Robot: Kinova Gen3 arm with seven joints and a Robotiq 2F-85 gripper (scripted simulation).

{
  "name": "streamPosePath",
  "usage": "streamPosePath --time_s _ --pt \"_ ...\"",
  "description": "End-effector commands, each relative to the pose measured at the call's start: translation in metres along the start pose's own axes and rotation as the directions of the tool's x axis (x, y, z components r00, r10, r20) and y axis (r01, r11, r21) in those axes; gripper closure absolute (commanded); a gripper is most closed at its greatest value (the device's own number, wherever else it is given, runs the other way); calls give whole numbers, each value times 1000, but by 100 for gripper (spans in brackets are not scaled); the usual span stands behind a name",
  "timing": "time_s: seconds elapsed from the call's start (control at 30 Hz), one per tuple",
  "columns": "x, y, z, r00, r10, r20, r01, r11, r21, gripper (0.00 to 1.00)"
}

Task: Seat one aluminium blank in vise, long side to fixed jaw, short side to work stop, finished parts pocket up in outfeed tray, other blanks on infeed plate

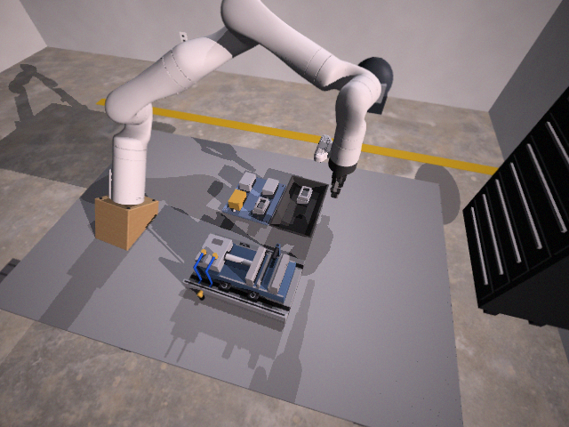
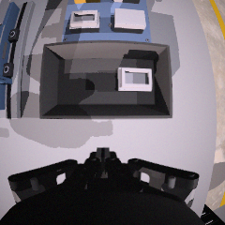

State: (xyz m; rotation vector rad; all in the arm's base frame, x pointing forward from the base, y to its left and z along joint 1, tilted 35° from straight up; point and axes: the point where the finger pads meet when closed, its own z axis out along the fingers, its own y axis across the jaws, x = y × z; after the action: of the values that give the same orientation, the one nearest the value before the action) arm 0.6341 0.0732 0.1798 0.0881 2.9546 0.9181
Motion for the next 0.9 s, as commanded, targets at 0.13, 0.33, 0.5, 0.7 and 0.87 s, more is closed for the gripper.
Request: streamPosePath --time_s 0.13,0.33,0.5,0.7,0.87 --pt "1 0 7 1000 0 -2 0 1000 0 100" --pt "0 0 9 1000 0 -2 0 1000 0 100" --pt "0 0 9 1000 0 -2 0 1000 0 100" --pt "0 0 9 1000 0 -2 0 1000 0 100" --pt "0 0 9 1000 0 -2 0 1000 0 100"
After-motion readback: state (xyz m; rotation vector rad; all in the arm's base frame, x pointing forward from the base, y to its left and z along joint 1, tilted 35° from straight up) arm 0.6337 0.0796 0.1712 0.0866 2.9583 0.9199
